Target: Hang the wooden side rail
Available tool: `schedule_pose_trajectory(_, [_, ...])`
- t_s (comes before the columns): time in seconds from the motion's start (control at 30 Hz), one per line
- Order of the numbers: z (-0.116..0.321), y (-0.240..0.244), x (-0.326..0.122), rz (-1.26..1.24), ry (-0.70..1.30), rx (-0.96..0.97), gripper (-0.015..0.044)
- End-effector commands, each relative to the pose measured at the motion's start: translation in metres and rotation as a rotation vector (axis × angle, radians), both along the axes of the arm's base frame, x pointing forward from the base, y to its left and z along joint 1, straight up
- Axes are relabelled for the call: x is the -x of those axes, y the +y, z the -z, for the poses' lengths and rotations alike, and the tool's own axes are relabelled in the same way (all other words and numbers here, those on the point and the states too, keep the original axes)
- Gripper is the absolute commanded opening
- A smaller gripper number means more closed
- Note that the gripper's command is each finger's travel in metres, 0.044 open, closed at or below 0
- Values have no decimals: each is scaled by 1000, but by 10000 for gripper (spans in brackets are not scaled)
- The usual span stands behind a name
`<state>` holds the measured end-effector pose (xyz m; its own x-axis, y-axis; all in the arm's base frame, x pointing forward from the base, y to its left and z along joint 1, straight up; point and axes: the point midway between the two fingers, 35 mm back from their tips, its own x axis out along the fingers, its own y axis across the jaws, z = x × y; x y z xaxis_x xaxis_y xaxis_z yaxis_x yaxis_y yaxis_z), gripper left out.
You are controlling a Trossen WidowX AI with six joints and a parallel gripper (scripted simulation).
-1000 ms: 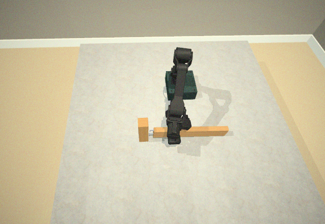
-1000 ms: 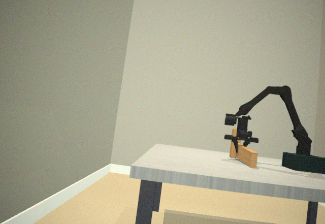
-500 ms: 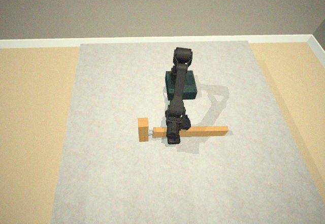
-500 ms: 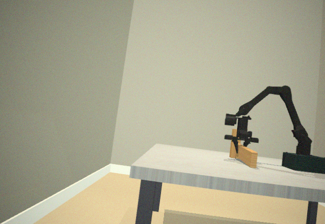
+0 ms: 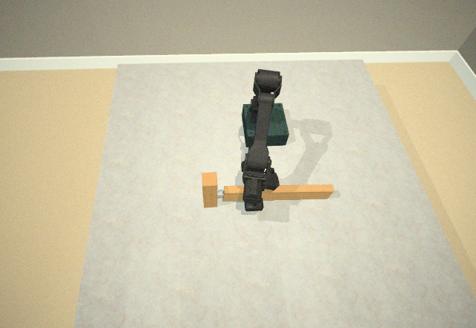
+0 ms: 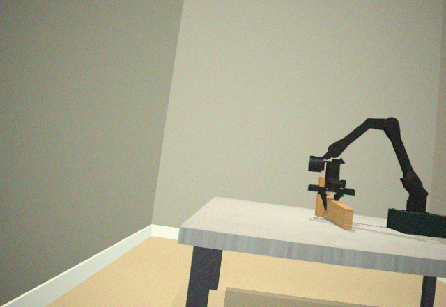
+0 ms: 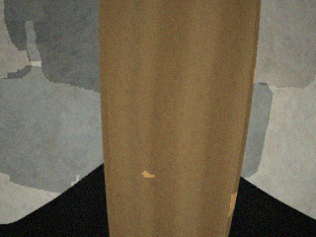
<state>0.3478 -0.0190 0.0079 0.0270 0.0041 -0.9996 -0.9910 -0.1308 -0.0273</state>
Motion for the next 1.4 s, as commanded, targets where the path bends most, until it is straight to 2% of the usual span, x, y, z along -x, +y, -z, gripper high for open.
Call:
schedule_pose_trajectory(0.0, [-4,-1,-4,-5,-13,3,0])
schedule_pose_trajectory(1.37, [0,-6,-2,-5,-13,3,0])
